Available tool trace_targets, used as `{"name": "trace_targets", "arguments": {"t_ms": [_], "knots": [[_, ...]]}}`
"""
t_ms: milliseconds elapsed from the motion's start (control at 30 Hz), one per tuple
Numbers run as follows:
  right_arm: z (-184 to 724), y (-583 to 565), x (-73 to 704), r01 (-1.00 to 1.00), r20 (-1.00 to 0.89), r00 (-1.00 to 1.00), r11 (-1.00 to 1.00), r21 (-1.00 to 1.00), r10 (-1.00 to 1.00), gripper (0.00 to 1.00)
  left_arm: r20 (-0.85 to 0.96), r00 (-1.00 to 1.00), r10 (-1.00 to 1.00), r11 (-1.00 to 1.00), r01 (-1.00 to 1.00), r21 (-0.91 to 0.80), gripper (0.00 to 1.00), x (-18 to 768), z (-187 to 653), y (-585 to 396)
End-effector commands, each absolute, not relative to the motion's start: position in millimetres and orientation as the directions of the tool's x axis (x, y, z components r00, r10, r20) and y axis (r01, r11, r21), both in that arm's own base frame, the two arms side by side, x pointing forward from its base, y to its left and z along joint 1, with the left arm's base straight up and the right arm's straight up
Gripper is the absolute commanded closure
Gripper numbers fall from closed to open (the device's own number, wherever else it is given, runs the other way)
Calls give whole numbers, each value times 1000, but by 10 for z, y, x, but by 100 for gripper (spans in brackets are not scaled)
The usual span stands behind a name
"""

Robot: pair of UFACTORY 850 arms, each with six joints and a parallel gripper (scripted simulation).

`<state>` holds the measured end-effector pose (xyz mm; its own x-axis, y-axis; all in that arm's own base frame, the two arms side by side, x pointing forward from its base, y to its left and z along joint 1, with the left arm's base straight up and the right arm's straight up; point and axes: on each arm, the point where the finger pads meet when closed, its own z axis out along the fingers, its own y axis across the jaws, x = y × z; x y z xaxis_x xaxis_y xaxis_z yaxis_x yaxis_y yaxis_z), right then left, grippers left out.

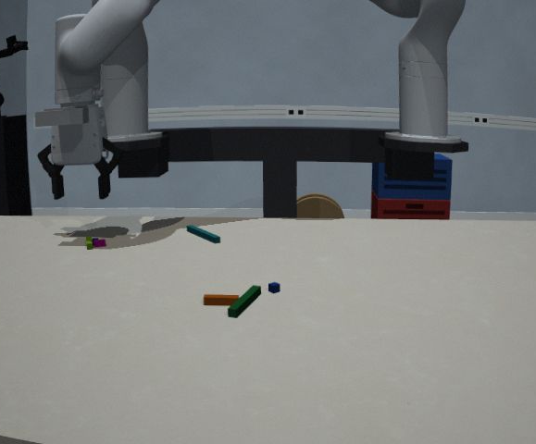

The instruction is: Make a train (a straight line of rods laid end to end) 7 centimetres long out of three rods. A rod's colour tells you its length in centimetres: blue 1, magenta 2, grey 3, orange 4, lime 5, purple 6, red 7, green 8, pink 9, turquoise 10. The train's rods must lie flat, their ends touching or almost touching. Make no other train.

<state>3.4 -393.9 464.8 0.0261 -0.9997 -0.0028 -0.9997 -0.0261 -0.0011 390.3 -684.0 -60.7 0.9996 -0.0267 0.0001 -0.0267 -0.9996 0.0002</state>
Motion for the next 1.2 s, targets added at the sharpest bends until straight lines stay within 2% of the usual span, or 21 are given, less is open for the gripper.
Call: {"name": "trace_targets", "arguments": {"t_ms": [0, 1167], "knots": [[4673, -3927, -13, -1000, 0, 2, -2, 0, -1000, 0, 1, 1000, -27, -1000, -27, 2, 0, 3907, -592, -6851], [4680, -3918, -34, -1000, 0, -9, 9, 0, -1000, 0, 1, 1000, -27, -1000, -27, 2, 0, 3907, -592, -6851]]}}
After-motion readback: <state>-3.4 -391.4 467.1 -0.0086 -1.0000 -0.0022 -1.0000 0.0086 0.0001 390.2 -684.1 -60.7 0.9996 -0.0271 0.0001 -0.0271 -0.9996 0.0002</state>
